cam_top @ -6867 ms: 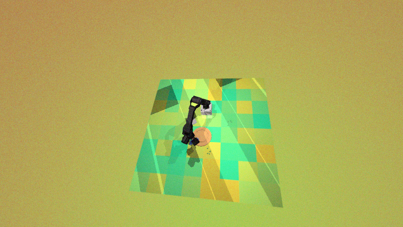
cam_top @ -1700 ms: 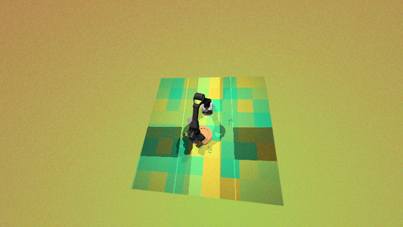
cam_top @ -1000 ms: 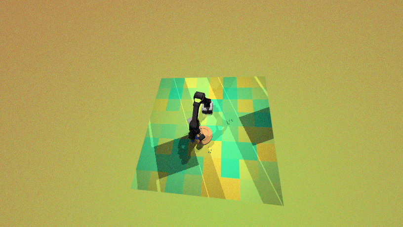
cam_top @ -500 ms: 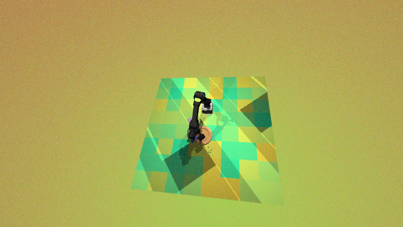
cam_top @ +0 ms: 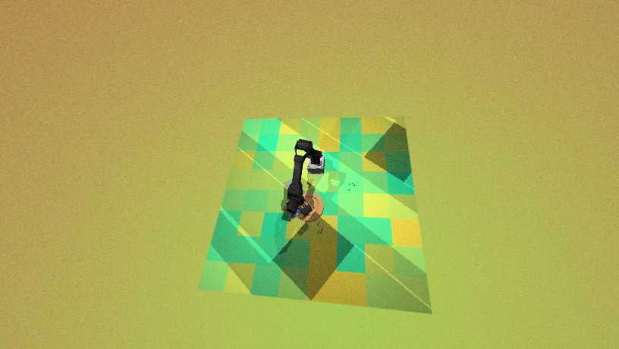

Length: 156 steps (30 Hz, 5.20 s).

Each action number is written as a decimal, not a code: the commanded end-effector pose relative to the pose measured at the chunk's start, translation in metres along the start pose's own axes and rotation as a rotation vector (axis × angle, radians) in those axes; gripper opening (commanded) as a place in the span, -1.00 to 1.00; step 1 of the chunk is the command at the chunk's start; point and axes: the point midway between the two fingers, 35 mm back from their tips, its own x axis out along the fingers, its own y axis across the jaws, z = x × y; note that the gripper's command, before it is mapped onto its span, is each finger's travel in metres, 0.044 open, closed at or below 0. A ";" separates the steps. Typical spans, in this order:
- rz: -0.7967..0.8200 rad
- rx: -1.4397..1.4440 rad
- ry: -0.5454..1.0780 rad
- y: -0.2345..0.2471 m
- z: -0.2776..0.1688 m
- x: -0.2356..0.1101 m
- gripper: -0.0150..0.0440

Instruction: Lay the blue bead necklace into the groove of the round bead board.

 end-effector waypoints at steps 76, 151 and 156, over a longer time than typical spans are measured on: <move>0.006 0.283 -0.007 -0.007 0.056 0.024 -0.49; 0.005 0.287 -0.004 0.008 0.002 0.014 -0.49; 0.005 0.287 -0.004 0.008 0.002 0.022 -0.49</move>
